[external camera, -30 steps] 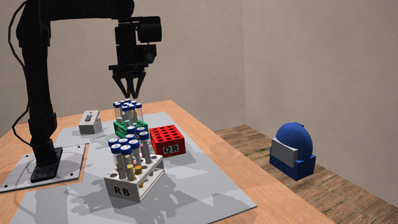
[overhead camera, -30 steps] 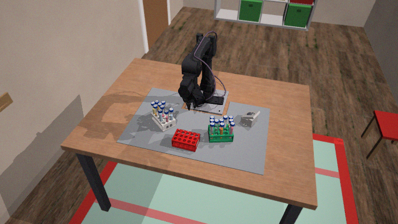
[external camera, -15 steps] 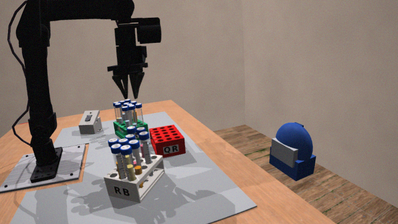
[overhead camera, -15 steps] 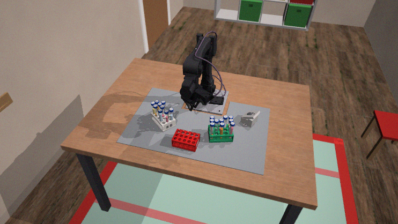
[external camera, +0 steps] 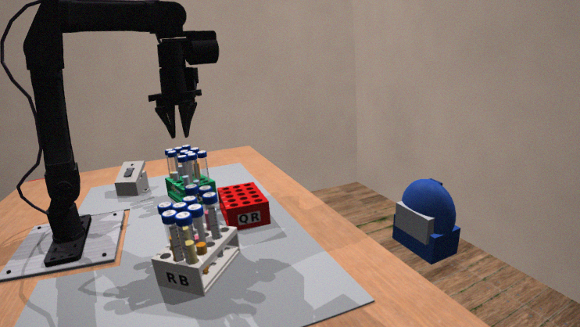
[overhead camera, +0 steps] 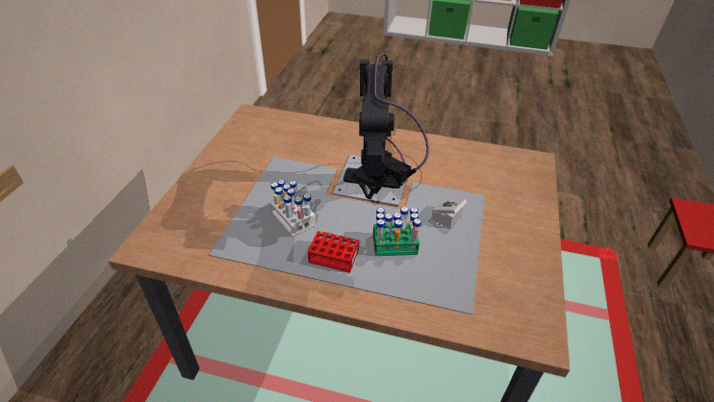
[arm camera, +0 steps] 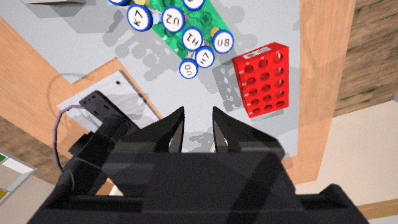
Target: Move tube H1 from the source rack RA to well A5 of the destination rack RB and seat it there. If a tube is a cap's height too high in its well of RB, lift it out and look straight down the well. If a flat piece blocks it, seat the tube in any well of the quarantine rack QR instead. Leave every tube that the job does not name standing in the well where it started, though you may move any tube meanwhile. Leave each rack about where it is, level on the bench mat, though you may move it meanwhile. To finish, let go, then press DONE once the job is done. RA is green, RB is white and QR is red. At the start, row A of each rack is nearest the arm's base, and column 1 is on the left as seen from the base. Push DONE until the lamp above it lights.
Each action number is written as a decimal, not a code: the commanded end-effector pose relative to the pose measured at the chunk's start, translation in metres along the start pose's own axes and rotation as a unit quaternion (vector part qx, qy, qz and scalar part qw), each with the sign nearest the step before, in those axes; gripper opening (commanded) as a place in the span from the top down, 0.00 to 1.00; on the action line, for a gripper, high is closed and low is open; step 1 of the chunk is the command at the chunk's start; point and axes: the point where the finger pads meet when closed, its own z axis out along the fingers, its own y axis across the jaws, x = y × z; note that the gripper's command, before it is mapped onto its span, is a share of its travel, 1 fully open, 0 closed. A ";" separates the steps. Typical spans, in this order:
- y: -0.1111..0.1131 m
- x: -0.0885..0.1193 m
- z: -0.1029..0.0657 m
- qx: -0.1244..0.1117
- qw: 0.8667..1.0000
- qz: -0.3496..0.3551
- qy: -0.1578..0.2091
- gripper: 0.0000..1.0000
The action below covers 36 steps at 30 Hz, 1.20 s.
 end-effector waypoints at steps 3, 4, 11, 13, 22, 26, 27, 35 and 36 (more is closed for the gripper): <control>0.021 -0.022 -0.010 0.012 1.000 0.022 -0.013 0.70; 0.021 -0.022 -0.010 0.012 1.000 0.022 -0.013 0.70; 0.037 -0.048 -0.014 0.017 0.999 0.022 -0.020 0.70; 0.042 -0.058 -0.006 0.008 1.000 0.022 -0.010 0.70; 0.067 -0.084 -0.006 0.005 1.000 0.022 -0.007 0.70; 0.063 -0.077 -0.015 0.014 0.999 0.032 -0.018 0.70; 0.062 -0.076 -0.016 0.015 0.999 0.032 -0.019 0.70; 0.062 -0.068 -0.009 0.009 1.000 0.024 -0.008 0.70; 0.062 -0.067 -0.007 0.007 1.000 0.024 -0.005 0.70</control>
